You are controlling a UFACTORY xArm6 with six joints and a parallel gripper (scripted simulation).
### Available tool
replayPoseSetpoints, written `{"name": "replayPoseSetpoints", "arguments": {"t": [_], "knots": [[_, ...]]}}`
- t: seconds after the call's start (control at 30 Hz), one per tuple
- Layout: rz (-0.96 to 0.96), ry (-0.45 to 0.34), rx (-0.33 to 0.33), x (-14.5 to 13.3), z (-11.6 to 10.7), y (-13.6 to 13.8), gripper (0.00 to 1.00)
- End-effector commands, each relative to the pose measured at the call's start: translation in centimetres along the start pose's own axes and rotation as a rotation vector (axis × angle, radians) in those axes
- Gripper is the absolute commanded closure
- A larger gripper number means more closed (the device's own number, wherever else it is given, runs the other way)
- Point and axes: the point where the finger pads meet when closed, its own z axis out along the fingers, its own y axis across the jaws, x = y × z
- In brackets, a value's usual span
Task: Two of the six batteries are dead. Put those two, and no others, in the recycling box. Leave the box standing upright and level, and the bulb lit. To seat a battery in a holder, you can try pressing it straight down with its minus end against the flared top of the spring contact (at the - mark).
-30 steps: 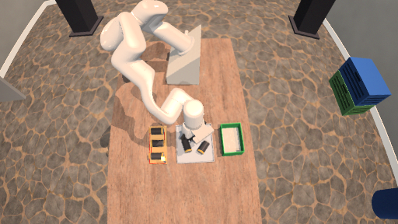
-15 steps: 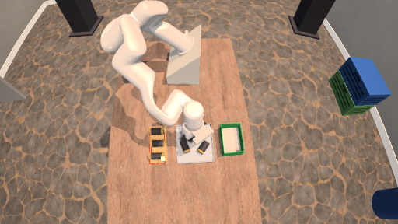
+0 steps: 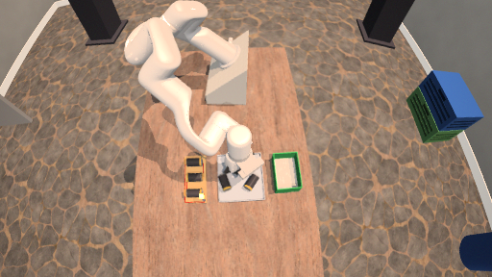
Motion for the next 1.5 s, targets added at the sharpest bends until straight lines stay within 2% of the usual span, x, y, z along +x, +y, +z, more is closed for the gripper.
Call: {"name": "replayPoseSetpoints", "arguments": {"t": [0.0, 0.7, 1.03, 1.37, 1.47], "knots": [[0.001, 0.003, -0.001, 0.1, -0.1, 0.1, 0.72], [0.001, 0.003, -0.001, 0.1, -0.3, 0.1, 0.72], [0.001, 0.003, -0.001, 0.1, -4.2, 0.1, 0.72], [0.001, 0.003, -0.001, 0.1, -4.7, 0.1, 0.72], [0.001, 0.003, -0.001, 0.1, -7.0, 0.1, 0.72]]}}
